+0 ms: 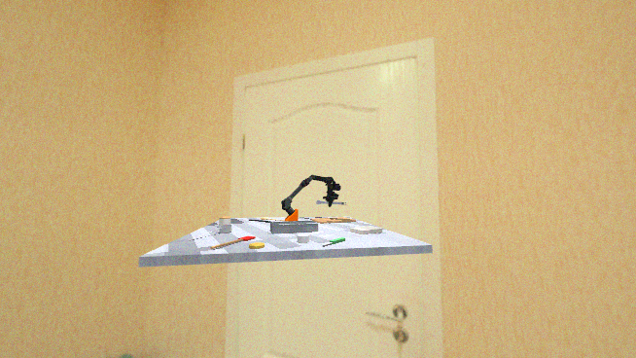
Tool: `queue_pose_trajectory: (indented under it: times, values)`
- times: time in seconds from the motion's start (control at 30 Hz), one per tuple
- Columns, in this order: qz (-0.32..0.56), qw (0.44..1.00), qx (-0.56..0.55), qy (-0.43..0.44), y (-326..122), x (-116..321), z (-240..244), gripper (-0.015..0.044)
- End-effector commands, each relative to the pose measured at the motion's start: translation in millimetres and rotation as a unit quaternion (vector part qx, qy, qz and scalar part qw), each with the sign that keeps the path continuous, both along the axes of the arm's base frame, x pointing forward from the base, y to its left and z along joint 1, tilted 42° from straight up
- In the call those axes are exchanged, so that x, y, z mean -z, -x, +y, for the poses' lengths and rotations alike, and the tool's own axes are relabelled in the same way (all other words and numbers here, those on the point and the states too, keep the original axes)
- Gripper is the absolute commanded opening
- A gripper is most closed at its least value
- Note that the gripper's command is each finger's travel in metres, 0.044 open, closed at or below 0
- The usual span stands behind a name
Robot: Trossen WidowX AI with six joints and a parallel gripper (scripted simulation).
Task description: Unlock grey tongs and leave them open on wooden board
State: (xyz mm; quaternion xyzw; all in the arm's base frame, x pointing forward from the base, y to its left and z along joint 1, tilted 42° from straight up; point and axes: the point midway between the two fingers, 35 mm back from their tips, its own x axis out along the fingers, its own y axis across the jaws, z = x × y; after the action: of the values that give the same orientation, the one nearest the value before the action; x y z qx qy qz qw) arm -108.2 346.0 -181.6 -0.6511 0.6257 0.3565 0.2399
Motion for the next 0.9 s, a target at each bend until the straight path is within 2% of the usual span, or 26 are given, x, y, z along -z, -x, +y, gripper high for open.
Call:
queue_pose_trajectory:
  times: [0.0, 0.33, 0.87]
  values:
    - [-0.007, 1.0, 0.015, -0.003, 12, -2, 1, -0.015]
    - [-0.007, 1.0, 0.015, -0.009, 12, -1, 2, -0.015]
    - [-0.006, 0.994, 0.016, -0.112, 15, 13, 16, -0.015]
